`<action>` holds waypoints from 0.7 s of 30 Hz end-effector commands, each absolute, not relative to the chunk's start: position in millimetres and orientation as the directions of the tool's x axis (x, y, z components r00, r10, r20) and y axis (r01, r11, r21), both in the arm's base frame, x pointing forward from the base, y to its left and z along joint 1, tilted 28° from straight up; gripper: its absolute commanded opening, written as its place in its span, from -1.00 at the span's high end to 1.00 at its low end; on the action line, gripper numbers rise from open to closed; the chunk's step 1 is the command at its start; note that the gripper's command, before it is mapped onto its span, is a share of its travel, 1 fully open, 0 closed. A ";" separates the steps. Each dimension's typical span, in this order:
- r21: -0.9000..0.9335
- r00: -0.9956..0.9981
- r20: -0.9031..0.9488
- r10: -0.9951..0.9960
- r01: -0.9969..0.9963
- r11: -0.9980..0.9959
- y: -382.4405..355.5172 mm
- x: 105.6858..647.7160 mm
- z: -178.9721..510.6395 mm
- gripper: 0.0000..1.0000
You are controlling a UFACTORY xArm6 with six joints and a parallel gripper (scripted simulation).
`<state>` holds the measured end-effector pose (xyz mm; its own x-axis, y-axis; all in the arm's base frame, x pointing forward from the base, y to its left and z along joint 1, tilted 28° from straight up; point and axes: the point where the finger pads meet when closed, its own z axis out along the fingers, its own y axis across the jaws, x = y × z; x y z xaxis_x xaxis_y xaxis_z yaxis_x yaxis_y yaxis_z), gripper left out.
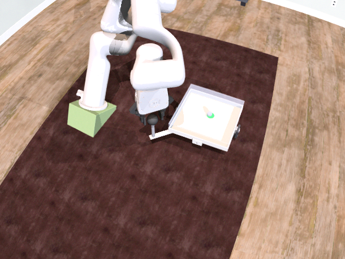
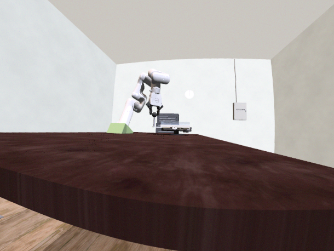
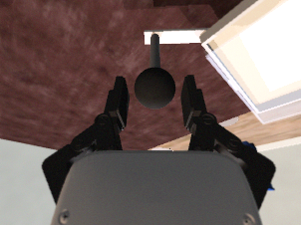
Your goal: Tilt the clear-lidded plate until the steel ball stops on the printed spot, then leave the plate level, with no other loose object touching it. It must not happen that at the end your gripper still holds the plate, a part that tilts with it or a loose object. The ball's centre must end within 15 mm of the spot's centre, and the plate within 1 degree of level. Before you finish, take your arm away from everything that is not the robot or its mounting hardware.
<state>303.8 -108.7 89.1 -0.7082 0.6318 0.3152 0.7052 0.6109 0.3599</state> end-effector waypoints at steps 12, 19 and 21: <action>0.360 -0.709 0.312 0.633 0.705 0.611 -121.0 303.6 111.1 -0.22; 0.360 -0.709 0.312 0.633 0.705 0.611 -126.0 303.2 120.3 -0.22; 0.360 -0.709 0.312 0.633 0.705 0.611 -127.1 303.1 122.3 -0.22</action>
<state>302.8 -124.0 117.6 -0.7084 0.6317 0.3148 0.7049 0.6112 0.3600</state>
